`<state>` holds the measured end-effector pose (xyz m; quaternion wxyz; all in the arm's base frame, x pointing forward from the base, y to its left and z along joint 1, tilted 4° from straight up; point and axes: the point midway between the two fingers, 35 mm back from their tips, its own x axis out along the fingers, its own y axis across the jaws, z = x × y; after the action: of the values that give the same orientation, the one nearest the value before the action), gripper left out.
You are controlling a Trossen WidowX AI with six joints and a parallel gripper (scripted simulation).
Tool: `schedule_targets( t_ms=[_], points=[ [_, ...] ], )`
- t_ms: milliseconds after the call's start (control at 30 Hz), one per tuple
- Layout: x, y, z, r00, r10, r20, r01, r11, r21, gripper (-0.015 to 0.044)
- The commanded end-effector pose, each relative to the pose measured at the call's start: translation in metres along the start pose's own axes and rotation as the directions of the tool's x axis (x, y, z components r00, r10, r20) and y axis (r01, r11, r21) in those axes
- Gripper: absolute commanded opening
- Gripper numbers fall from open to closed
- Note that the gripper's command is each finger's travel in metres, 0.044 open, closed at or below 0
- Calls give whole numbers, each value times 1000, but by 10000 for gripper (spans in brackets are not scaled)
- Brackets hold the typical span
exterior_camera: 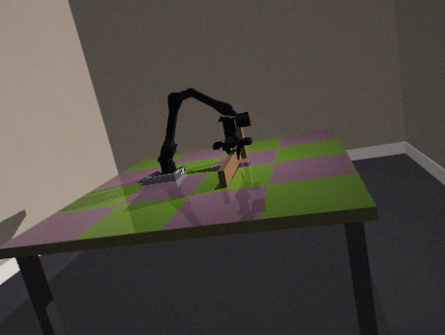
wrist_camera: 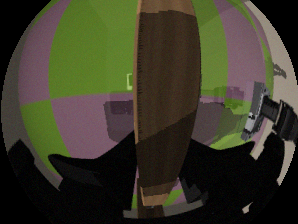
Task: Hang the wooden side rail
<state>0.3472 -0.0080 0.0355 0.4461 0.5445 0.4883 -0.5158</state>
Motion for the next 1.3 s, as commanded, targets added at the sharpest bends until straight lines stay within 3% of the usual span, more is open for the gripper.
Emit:
schedule_targets(
  t_ms=[0,1267],
  points=[
    [-5,2,0,1000,13,3,-13,1000,-9,0],
    [-11,2,0,1000,13,3,-13,1000,-9,0]
  ],
)
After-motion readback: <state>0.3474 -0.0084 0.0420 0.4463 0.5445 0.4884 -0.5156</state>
